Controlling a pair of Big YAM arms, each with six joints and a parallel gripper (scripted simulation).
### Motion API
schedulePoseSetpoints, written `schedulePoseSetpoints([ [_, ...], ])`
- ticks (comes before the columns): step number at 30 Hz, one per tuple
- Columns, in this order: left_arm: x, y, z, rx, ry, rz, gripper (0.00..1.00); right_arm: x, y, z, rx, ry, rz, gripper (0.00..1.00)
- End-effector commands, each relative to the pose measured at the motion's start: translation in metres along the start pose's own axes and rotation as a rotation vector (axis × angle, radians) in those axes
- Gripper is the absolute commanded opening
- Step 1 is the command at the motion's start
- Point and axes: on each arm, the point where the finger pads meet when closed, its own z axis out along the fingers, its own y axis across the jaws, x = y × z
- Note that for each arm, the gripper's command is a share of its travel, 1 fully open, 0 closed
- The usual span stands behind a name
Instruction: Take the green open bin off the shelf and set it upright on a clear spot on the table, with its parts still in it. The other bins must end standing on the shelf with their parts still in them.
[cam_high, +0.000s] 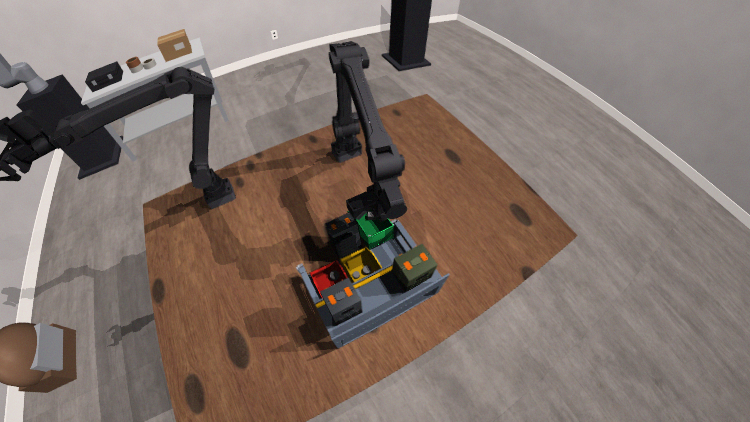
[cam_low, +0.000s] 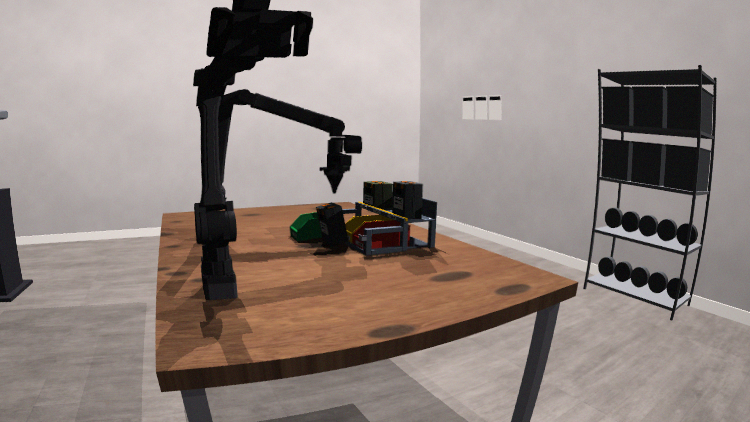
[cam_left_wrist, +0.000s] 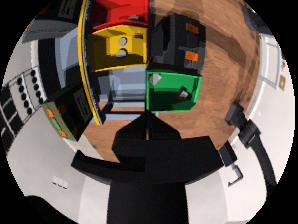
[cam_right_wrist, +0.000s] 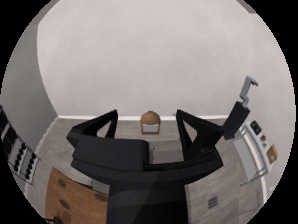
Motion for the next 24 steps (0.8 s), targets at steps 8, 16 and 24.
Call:
schedulePoseSetpoints([
  [8,0.004,0.003,-0.011,-0.014,-0.006,-0.014,0.00,-0.019,-0.005,-0.007,0.007,-0.053,-0.009,1.00],
  [16,0.005,-0.003,-0.005,0.003,-0.002,-0.015,0.00,-0.019,-0.005,-0.007,0.007,-0.053,-0.009,1.00],
  [24,0.005,-0.004,-0.005,0.004,-0.002,-0.016,0.00,-0.019,-0.005,-0.007,0.007,-0.053,-0.009,1.00],
])
